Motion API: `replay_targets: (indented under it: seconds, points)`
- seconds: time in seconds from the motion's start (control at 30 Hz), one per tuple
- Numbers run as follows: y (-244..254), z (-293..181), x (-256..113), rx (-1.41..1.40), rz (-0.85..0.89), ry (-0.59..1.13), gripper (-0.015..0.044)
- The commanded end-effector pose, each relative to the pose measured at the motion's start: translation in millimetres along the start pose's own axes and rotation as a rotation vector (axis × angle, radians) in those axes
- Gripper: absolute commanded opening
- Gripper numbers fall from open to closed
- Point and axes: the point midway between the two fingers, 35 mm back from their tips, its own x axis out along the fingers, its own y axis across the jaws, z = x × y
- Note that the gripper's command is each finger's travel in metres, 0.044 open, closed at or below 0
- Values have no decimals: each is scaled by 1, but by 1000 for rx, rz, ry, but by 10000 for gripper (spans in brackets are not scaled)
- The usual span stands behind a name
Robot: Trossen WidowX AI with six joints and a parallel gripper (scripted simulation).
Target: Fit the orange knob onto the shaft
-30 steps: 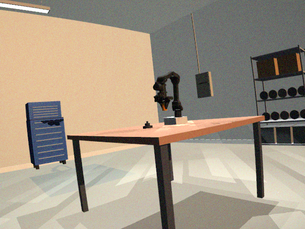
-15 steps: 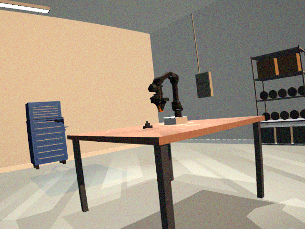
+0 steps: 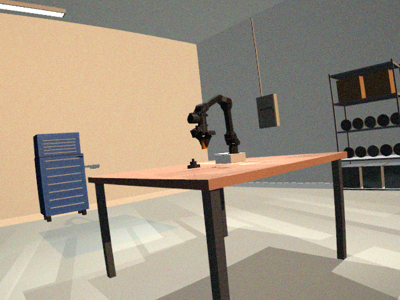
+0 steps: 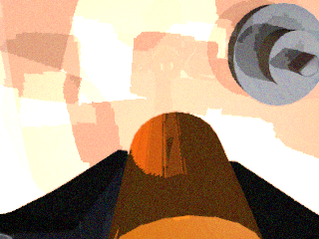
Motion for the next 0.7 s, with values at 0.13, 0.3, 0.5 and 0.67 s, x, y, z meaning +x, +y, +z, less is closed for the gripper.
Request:
replay_targets:
  seconds: [0.13, 0.3, 0.5, 0.67]
  points:
    - [-22, 15, 6, -5, -5, -8, 0]
    - [-35, 23, 11, -8, -5, -7, 0]
    - [-51, 30, 17, -11, -6, -6, 0]
    - [-65, 36, 22, -14, -6, -5, 0]
